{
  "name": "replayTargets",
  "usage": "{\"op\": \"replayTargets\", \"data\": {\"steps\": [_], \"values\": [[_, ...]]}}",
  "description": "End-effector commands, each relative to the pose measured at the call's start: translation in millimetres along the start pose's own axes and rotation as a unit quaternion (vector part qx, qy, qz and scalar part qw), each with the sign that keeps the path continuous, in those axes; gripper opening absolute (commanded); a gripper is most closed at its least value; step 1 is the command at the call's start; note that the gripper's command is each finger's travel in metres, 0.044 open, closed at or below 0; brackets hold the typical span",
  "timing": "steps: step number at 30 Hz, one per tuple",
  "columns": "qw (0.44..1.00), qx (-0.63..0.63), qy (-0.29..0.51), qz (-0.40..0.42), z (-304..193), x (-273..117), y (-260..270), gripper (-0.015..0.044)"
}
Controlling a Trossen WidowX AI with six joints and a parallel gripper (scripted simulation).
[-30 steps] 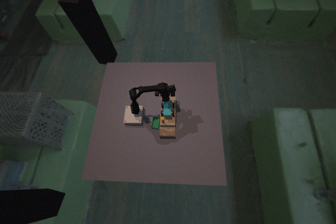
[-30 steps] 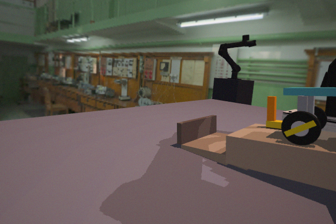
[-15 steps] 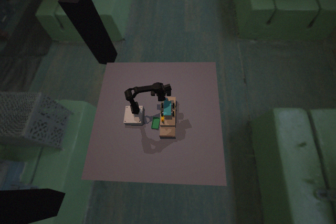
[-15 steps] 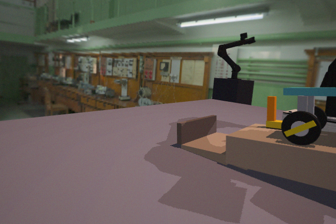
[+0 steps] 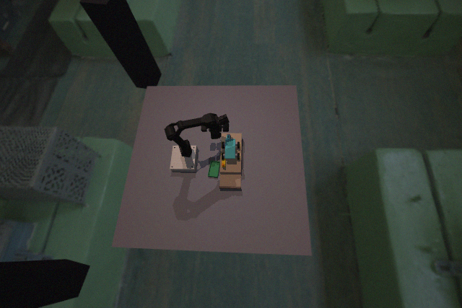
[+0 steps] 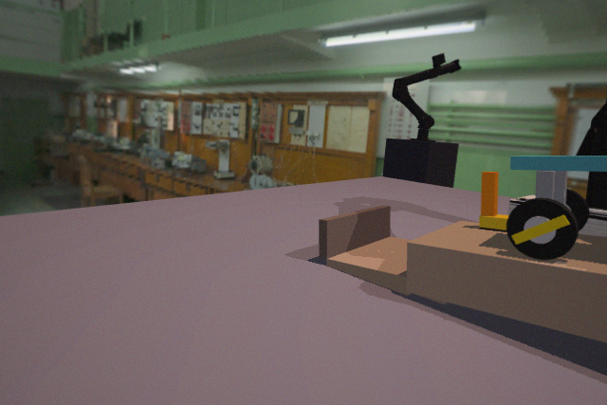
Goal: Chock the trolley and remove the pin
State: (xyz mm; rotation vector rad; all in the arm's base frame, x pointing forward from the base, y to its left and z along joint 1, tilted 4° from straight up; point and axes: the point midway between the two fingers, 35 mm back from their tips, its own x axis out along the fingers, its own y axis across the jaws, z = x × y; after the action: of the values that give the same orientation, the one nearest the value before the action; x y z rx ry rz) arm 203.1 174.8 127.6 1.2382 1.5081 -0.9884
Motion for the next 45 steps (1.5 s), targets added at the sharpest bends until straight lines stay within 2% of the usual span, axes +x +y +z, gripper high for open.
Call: {"op": "replayTargets", "data": {"steps": [1, 45], "values": [[1.0, 0.002, -0.001, 0.001, 3, 0, -3, 0.0], [1.0, 0.003, -0.008, 0.001, 173, -26, 1, 0.0]]}}
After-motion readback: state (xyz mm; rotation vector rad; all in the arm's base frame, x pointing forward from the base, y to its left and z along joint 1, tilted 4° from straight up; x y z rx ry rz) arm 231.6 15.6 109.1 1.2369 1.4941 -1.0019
